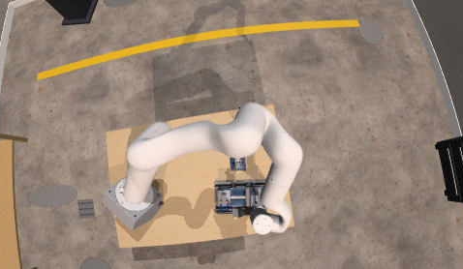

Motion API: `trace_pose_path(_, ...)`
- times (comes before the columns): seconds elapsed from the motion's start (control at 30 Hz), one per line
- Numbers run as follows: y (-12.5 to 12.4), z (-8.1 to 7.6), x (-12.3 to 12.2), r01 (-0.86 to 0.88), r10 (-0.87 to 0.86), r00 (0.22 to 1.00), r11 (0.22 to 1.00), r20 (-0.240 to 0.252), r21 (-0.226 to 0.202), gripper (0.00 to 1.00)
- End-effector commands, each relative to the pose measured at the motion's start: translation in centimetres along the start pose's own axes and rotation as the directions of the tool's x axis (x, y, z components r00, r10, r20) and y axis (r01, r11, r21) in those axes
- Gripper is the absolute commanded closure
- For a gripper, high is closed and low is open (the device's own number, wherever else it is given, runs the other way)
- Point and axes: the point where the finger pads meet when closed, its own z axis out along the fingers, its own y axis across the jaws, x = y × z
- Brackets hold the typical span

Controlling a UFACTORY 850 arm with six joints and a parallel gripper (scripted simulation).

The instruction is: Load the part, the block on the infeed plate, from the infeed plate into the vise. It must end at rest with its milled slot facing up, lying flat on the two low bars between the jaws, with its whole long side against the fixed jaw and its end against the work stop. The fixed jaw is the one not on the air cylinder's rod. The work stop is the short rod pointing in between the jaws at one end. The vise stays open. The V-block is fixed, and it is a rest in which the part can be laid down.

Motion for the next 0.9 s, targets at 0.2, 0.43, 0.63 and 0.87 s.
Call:
trace_pose_path(0.2,-0.03,0.17,-0.06,0.000,0.000,1.000,1.000,0.001,0.001,1.00)
trace_pose_path(0.43,-0.03,0.39,-0.06,0.000,0.000,1.000,1.000,0.001,0.001,1.00)
trace_pose_path(0.63,-0.03,0.53,-0.06,0.000,0.000,1.000,1.000,0.001,0.001,1.00)
trace_pose_path(0.87,-0.03,0.62,-0.06,0.000,0.000,1.000,1.000,0.001,0.001,1.00)
